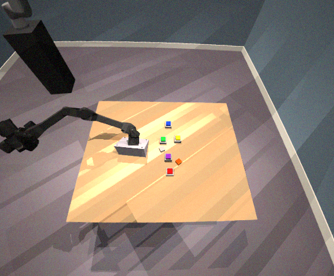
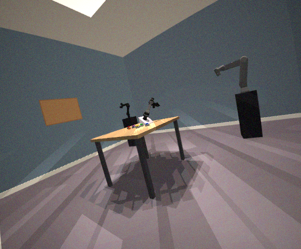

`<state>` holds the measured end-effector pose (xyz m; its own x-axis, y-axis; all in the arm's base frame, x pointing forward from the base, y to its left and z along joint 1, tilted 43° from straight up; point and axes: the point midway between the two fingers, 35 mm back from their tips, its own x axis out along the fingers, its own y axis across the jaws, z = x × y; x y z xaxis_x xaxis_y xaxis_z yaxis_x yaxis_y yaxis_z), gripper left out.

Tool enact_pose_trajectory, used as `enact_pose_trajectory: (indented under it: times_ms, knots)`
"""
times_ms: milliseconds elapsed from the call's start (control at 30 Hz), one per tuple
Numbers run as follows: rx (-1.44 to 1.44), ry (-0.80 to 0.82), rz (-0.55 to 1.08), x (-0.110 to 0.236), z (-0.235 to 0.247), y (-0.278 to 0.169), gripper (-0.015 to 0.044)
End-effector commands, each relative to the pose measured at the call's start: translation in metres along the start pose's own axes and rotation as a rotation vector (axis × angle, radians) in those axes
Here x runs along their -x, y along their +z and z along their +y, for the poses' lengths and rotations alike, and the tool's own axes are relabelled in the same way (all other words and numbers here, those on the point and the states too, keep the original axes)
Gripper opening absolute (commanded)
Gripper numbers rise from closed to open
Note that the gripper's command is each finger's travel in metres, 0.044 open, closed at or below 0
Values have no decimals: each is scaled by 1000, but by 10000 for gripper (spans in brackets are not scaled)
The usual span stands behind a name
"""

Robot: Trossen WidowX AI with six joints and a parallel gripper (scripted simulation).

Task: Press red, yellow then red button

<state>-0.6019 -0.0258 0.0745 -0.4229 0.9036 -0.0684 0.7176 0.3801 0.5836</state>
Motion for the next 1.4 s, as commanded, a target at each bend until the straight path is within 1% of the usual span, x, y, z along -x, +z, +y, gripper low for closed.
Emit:
enact_pose_trajectory:
  times_ms: [0, 33, 100, 200, 300, 500, 733, 900, 1067, 1233, 1367]
  knots:
    - [24, -14, 5, 4, -3, 0, 400]
    - [96, -55, 21, 17, -10, -1, 400]
    - [362, -199, 95, 66, -35, 0, 400]
    - [525, -280, 152, 97, -48, 3, 400]
    - [769, -392, 255, 145, -65, 11, 400]
    - [1292, -589, 549, 253, -84, 43, 400]
    - [1793, -710, 942, 359, -79, 93, 400]
    - [2128, -740, 1292, 429, -58, 139, 400]
    - [2423, -708, 1709, 491, -24, 192, 400]
    - [2640, -604, 2181, 538, 21, 246, 400]
    - [2736, -457, 2610, 565, 64, 290, 400]
